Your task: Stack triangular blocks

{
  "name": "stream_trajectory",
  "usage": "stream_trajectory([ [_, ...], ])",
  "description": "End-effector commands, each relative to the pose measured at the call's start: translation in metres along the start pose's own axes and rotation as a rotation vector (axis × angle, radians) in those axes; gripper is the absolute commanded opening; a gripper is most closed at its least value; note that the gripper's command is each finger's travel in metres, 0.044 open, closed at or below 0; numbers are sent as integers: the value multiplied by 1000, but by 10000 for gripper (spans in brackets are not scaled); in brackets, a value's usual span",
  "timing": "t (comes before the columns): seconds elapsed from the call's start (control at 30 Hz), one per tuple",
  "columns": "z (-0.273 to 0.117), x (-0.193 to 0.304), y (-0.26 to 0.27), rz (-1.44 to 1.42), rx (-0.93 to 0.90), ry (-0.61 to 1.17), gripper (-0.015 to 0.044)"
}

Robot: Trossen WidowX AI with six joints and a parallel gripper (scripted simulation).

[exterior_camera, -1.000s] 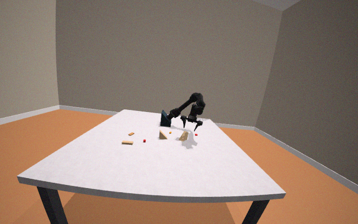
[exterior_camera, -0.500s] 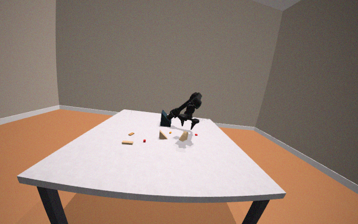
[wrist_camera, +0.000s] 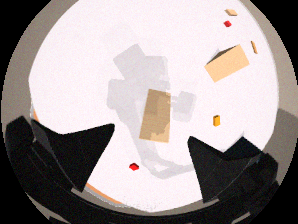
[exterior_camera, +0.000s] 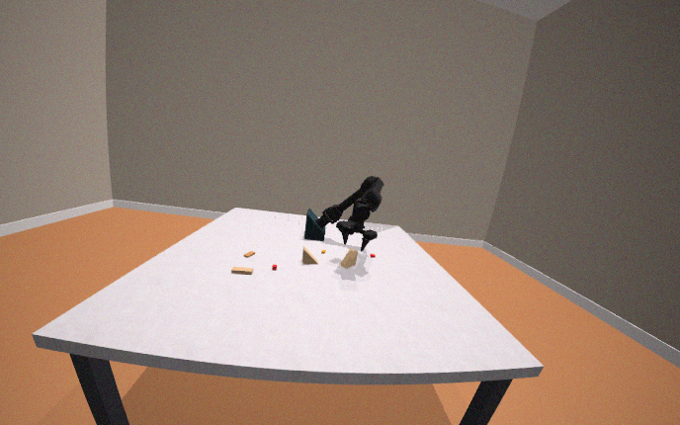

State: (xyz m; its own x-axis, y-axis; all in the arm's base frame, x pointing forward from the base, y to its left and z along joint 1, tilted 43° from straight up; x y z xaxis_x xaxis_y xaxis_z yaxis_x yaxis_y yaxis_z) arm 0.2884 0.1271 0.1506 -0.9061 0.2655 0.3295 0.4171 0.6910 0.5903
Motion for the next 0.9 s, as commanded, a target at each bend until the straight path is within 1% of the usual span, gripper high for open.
stream_trajectory([
  [0.0, 9, -1, -1, 6, 1, 8, 440],
  [0.87, 51, -2, -3, 6, -1, 9, 440],
])
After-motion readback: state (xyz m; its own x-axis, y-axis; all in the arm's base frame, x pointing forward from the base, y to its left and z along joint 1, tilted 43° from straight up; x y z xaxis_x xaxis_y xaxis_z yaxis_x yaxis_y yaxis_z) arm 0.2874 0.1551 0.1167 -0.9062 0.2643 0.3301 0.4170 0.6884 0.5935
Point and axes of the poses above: the point midway between the two fingers, 35 mm back from their tips, its own z axis out along the fingers, its own y axis across the jaws, x = y × z, the point moved 1 cm from there along -z, back along the fingers, and after that the axes turned 11 degrees about -z, right-handed, at the moved point
